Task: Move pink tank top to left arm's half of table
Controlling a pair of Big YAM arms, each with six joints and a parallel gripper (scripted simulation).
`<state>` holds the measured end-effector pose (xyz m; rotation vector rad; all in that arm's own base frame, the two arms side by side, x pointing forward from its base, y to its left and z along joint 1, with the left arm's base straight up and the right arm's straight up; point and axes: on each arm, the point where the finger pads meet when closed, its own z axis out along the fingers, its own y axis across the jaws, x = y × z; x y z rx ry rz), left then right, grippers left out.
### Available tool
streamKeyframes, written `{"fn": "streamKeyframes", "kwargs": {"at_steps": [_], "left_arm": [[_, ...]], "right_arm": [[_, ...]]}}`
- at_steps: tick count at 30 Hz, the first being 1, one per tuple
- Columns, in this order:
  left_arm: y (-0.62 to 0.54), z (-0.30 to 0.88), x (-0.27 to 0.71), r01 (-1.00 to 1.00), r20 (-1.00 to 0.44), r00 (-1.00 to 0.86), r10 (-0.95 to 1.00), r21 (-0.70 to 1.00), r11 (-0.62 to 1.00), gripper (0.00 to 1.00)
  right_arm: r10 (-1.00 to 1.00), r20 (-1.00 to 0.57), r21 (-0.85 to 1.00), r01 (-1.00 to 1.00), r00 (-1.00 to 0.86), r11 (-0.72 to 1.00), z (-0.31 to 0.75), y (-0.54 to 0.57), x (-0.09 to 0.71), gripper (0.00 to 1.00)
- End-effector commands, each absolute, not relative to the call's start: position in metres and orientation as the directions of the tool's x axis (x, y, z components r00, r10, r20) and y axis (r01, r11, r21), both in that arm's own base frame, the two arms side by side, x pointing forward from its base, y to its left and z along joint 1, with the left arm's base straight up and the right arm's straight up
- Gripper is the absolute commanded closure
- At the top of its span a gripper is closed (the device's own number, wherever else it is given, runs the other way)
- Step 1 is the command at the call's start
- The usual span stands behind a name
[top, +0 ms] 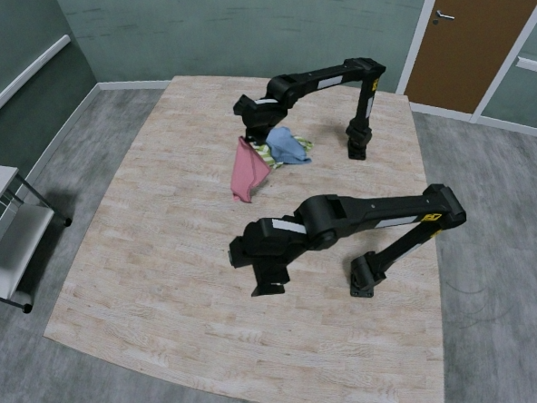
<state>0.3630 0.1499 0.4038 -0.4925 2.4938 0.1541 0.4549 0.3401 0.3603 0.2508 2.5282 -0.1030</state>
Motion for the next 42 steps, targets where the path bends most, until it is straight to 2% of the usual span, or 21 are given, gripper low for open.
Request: {"fn": "streamKeyframes", "kwargs": {"at_steps": [1, 8, 9, 42], "left_arm": [[0.151, 0.443, 0.373, -0.366, -0.63, -0.723, -0.282, 0.005, 0.93, 0.08], [0.151, 0.443, 0.373, -0.366, -0.63, -0.723, -0.282, 0.005, 0.93, 0.08], [0.151, 0.443, 0.373, -0.366, -0.63, -0.723, -0.282, 0.005, 0.93, 0.08], [0.151, 0.443, 0.373, -0.366, -0.63, -0.723, -0.282, 0.005, 0.93, 0.08]], "right_arm": [[0.237, -0.589, 0.078, 0.237, -0.773, 0.968, 0.389, 0.36, 0.462, 1.0], [0.19, -0.599, 0.043, 0.206, -0.778, 0.978, 0.392, 0.353, 0.466, 1.0], [0.167, -0.554, -0.023, 0.216, -0.816, 0.976, 0.34, 0.345, 0.468, 1.0], [0.175, -0.367, -0.024, 0.198, -0.914, 0.98, 0.22, 0.355, 0.483, 1.0]]}}
